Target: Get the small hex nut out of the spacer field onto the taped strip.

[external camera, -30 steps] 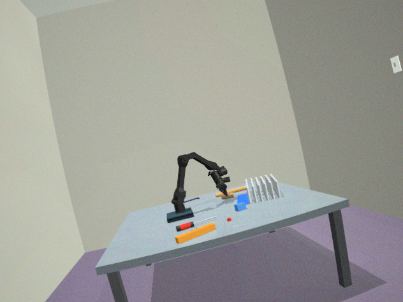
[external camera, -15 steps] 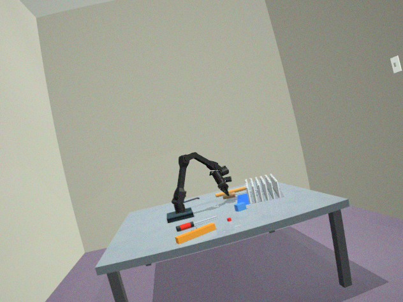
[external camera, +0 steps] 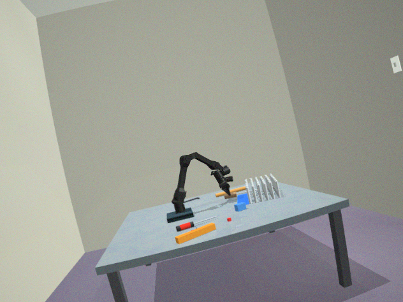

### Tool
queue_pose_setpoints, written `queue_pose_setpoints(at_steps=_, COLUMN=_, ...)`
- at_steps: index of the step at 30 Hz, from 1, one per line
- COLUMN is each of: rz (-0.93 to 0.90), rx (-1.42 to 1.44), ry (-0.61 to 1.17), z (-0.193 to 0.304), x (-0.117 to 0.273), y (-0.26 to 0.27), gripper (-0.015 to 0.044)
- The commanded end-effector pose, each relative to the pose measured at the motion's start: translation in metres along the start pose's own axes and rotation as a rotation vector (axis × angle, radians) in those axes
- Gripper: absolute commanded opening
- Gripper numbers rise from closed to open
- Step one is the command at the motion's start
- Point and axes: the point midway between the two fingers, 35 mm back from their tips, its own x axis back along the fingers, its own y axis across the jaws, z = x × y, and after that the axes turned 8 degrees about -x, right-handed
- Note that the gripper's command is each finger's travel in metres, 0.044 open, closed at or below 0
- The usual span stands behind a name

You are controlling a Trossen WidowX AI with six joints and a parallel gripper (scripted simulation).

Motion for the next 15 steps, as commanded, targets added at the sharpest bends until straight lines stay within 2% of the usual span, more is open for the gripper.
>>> queue_pose_setpoints(at_steps=1, rz=-0.002, rx=0.002, ry=-0.001, z=-0.0043, x=-0.0008, y=0.0012, gripper=0.0000)
queue_pose_setpoints(at_steps=15, rz=-0.002, rx=0.002, ry=-0.003, z=-0.0130, x=-0.0039, y=0.0024, gripper=0.0000)
